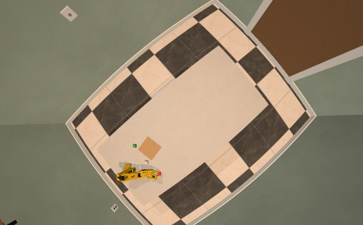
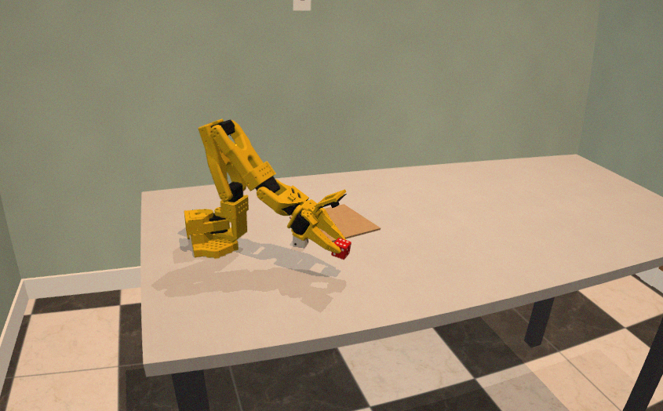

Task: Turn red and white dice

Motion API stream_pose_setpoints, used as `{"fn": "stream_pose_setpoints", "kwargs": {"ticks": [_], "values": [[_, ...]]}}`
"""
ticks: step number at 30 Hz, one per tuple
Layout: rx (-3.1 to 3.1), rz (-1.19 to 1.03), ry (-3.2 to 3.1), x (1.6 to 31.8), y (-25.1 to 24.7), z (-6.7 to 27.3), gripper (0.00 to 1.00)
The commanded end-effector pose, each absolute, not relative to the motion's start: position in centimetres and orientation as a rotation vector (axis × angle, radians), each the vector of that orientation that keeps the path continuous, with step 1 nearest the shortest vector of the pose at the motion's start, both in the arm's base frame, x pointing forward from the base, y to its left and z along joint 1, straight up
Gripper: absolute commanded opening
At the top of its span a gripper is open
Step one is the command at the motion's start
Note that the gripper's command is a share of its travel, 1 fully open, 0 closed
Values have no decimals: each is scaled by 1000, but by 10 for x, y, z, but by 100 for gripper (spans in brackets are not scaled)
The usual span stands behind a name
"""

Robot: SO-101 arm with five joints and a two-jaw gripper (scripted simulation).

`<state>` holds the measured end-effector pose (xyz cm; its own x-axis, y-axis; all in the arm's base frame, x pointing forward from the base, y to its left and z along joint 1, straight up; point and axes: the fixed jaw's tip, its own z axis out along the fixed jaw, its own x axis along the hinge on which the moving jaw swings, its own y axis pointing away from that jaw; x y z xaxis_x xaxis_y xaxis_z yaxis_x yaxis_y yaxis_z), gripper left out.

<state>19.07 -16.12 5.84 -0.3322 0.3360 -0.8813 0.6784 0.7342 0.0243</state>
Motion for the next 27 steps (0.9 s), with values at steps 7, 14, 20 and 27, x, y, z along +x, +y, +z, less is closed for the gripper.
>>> {"fn": "stream_pose_setpoints", "kwargs": {"ticks": [7, 14, 20, 27], "values": [[715, -473, 1826, 196, -165, 67, 0], [712, -475, 1819, 196, -165, 67, 0], [712, -475, 1819, 196, -165, 67, 0], [712, -475, 1819, 196, -165, 67, 0]]}}
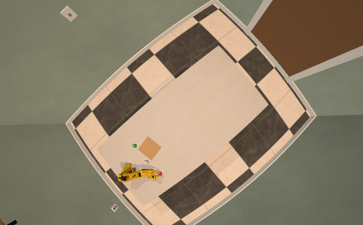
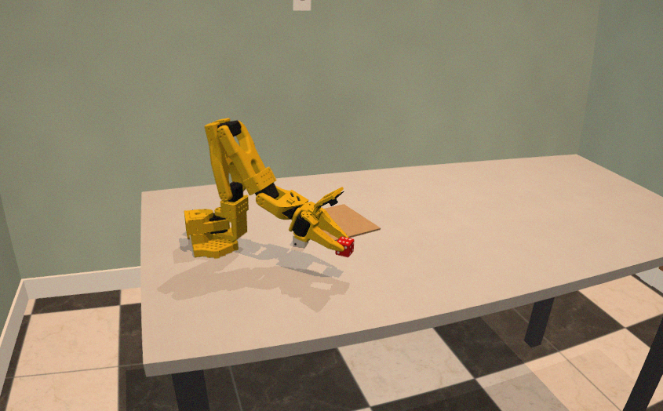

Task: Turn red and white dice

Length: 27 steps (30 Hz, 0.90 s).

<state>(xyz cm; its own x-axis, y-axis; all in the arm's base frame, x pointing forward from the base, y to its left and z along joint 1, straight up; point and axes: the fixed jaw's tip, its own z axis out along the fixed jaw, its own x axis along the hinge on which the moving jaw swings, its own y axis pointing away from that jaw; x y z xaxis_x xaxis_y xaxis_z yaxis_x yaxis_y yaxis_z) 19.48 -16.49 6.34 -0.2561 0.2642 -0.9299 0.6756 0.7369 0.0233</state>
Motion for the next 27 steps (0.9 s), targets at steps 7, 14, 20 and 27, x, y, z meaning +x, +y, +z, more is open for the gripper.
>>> {"fn": "stream_pose_setpoints", "kwargs": {"ticks": [7, 14, 20, 27], "values": [[703, -487, 1837, 193, -164, 63, 0], [703, -487, 1837, 193, -164, 63, 0], [703, -487, 1837, 193, -164, 63, 0], [703, -487, 1837, 193, -164, 62, 0]]}}
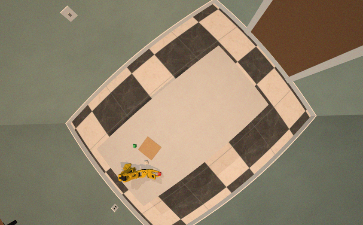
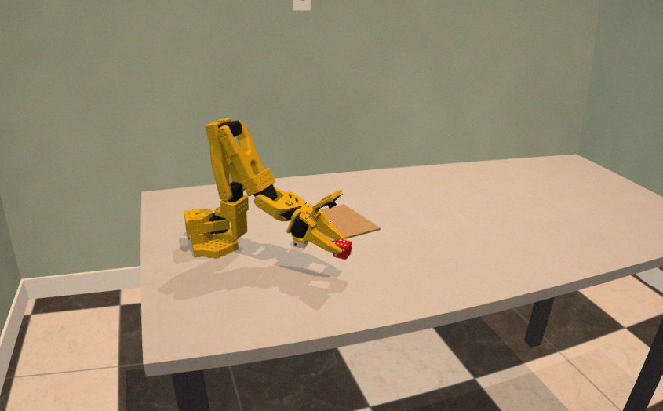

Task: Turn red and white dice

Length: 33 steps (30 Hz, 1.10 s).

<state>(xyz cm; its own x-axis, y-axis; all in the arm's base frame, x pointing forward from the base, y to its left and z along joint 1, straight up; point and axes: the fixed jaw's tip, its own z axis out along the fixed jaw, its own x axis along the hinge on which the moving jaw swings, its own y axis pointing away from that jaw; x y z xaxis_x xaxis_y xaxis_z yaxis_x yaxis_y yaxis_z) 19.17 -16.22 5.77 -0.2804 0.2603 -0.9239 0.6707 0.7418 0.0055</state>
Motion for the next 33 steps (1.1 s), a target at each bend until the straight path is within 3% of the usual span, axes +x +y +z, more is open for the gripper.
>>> {"fn": "stream_pose_setpoints", "kwargs": {"ticks": [1, 33], "values": [[703, -487, 1837, 193, -164, 61, 0], [703, -487, 1837, 193, -164, 50, 0]]}}
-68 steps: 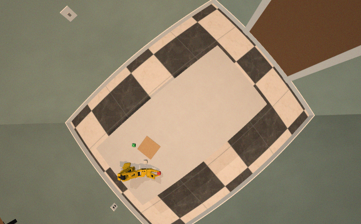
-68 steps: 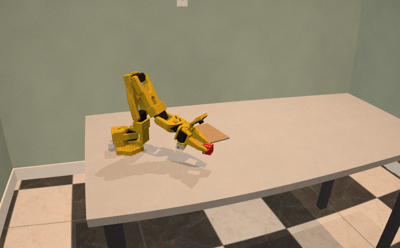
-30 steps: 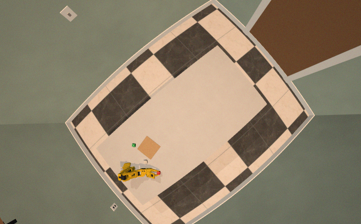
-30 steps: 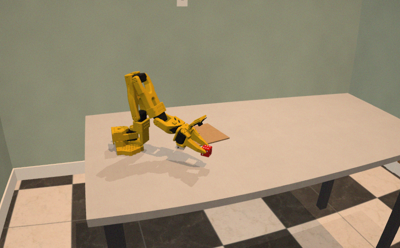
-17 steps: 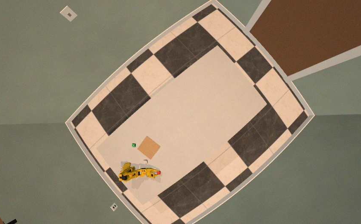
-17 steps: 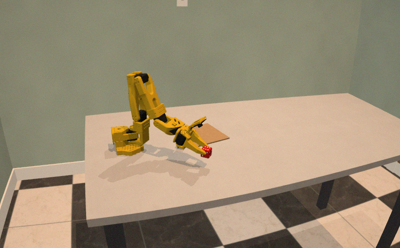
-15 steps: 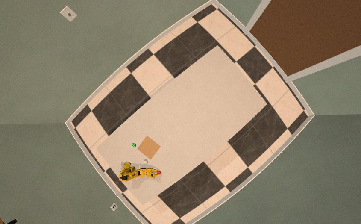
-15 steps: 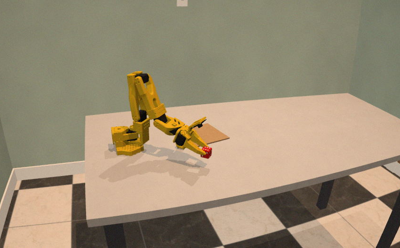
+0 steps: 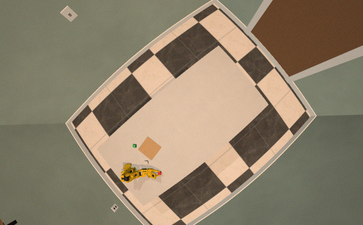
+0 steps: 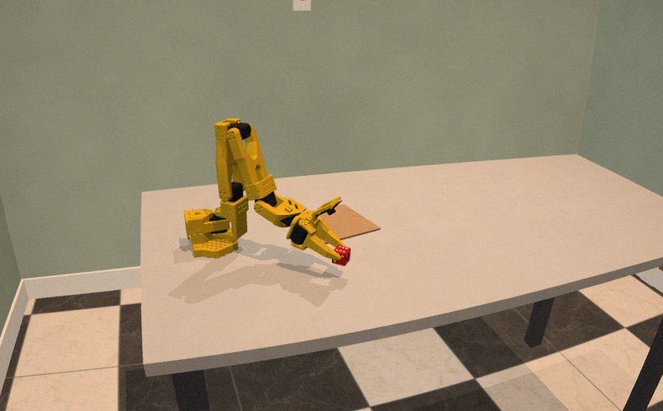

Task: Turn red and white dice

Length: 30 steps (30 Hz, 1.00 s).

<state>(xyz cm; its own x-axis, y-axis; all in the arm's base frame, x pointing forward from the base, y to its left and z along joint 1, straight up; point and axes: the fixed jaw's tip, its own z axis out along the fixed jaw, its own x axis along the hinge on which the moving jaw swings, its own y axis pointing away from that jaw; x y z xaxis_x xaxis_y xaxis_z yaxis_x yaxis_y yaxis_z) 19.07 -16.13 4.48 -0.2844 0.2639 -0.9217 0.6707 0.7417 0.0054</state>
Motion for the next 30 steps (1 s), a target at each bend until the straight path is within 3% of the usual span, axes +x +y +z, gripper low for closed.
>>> {"fn": "stream_pose_setpoints", "kwargs": {"ticks": [1, 30], "values": [[703, -487, 1837, 193, -164, 50, 0], [703, -487, 1837, 193, -164, 39, 0]]}}
